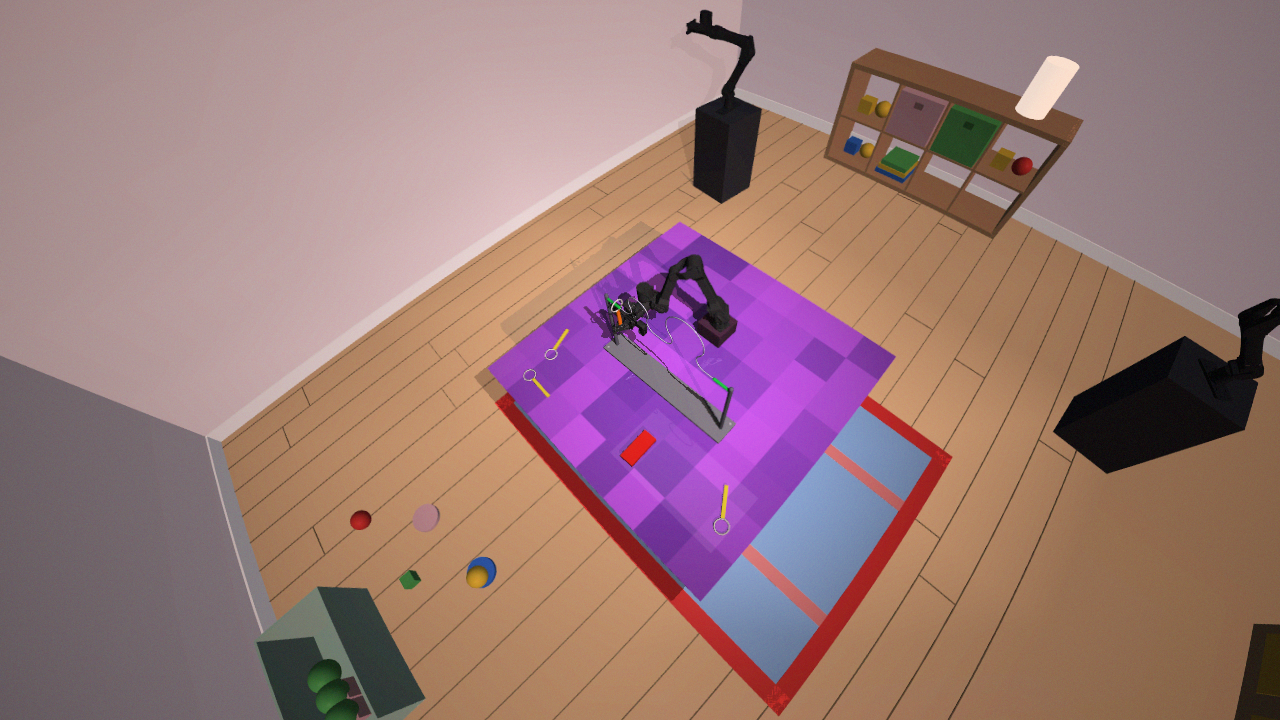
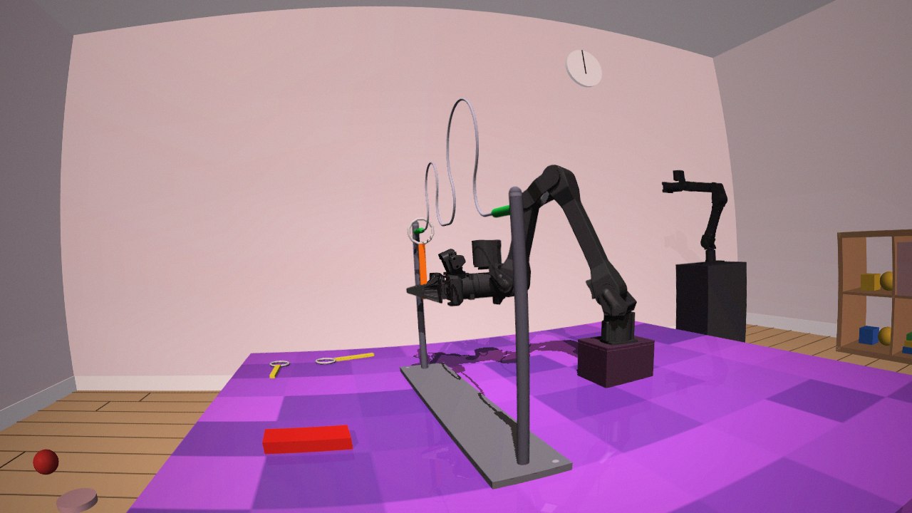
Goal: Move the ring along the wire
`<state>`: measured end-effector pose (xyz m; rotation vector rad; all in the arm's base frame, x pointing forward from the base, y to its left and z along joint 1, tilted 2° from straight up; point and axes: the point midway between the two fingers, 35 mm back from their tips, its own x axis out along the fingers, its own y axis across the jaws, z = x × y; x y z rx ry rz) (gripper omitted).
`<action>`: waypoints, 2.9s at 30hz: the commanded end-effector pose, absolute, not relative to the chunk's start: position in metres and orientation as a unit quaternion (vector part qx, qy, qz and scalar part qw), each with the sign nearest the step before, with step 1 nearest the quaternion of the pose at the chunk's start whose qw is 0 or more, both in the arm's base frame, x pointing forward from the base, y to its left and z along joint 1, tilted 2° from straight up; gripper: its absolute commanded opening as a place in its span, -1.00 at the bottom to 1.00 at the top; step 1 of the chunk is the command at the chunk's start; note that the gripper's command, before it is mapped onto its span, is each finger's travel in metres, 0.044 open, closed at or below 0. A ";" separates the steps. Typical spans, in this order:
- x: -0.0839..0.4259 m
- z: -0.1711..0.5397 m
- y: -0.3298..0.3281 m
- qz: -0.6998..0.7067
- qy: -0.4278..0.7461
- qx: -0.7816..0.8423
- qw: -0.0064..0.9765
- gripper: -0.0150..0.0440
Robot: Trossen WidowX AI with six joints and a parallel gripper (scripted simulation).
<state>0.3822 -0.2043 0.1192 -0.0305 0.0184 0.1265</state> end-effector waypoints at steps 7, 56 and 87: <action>0.382 0.120 -0.203 0.066 0.010 -0.012 0.998 -1.00; 0.377 0.119 -0.156 0.068 0.012 0.027 0.997 -1.00; 0.358 0.143 -0.076 0.078 0.066 0.260 0.960 -1.00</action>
